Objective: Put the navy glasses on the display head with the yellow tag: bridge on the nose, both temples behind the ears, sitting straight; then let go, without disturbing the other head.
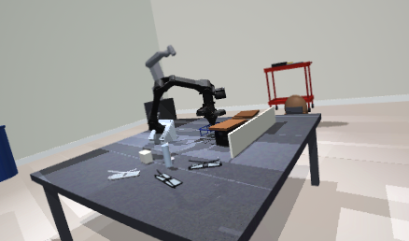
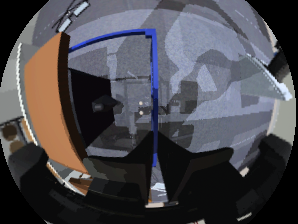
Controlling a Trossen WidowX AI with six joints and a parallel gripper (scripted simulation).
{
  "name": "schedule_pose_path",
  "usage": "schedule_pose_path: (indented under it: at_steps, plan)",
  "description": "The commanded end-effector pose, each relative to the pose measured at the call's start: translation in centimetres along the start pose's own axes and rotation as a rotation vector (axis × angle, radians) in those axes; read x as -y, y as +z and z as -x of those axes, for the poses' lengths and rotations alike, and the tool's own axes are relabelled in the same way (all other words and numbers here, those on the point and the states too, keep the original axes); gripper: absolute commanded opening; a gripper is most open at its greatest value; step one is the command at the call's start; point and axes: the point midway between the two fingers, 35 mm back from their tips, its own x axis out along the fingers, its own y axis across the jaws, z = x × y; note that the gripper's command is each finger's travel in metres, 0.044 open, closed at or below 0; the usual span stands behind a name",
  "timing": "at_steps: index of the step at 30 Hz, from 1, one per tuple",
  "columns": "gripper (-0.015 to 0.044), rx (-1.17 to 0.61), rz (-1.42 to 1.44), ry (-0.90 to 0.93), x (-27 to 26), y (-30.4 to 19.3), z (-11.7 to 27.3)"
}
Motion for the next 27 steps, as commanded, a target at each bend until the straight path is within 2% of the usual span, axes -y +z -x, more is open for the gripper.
schedule_pose_path:
  at_steps: [1, 27]
  plan:
    - [0.0000, 0.003, 0.003, 0.002, -0.8, 0.0, -0.1]
    - [0.0000, 0.003, 0.001, 0.003, -4.6, 0.1, -0.2]
